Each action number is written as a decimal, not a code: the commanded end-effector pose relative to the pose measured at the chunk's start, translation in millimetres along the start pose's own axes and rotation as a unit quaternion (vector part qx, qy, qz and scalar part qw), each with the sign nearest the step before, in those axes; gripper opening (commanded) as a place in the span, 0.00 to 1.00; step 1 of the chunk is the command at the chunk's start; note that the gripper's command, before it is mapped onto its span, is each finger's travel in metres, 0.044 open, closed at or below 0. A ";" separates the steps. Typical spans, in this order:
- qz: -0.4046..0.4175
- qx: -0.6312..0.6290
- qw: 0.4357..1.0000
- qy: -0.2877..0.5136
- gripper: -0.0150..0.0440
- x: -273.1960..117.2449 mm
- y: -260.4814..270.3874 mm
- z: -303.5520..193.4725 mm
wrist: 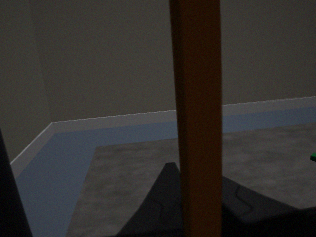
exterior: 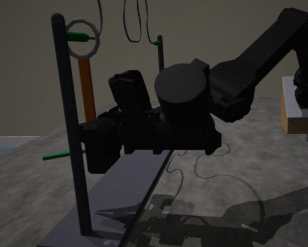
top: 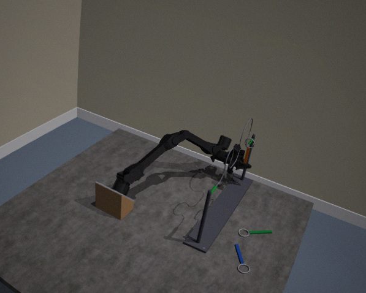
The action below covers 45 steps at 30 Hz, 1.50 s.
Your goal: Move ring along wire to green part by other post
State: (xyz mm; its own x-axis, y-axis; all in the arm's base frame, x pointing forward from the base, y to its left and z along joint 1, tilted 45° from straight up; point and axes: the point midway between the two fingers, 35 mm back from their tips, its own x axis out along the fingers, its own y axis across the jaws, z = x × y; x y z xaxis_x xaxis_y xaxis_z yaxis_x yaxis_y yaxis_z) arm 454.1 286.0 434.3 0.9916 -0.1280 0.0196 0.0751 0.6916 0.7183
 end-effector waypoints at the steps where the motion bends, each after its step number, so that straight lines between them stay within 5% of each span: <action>1: 0.002 0.004 1.000 -0.001 0.00 -0.3 1.5 2.2; 33: -0.004 -0.014 0.967 0.256 0.00 -64.2 -32.2 15.7; 45: -0.017 -0.059 0.965 0.257 0.00 -64.5 -54.9 16.0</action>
State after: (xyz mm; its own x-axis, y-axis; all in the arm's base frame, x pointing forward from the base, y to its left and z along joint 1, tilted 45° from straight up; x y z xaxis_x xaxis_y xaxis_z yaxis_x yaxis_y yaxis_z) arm 384.8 250.7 411.3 0.9104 0.2097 -0.3566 0.0835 0.7511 0.6548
